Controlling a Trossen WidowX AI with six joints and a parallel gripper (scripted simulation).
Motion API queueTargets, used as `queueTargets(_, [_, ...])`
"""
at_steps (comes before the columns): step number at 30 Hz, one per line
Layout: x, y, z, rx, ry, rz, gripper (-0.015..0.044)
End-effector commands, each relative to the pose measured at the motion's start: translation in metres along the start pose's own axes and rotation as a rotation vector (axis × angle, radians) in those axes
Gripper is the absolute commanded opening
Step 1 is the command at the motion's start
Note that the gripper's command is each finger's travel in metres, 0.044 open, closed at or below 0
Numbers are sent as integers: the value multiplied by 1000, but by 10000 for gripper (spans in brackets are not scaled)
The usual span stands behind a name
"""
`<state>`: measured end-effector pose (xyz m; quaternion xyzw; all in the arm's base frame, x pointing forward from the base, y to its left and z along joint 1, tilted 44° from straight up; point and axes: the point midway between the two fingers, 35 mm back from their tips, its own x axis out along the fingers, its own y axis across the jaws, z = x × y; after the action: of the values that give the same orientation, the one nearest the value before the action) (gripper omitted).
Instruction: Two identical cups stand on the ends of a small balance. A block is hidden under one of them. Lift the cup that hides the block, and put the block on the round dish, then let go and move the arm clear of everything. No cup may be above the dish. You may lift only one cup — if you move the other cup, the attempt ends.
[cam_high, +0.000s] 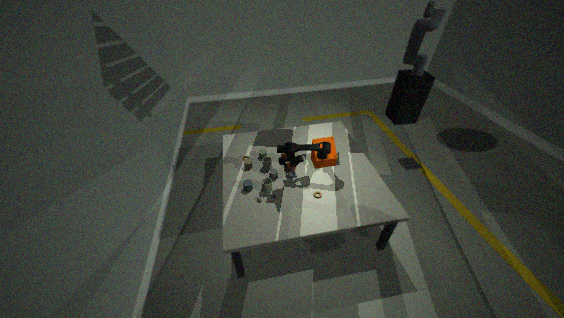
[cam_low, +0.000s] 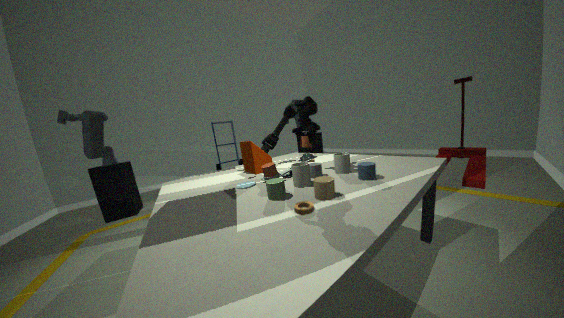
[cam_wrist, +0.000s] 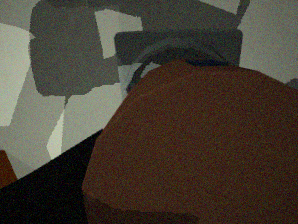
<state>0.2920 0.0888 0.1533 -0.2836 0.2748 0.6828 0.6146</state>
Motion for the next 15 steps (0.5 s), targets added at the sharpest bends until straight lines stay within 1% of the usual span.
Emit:
queueTargets(1, [-8,0,1,-9,2,-9,0])
queueTargets(10, [-19,2,2,-9,-1,-9,0])
queueTargets(11, [-13,2,1,1,-5,0,0])
queueTargets(15, [-13,2,1,1,-5,0,0])
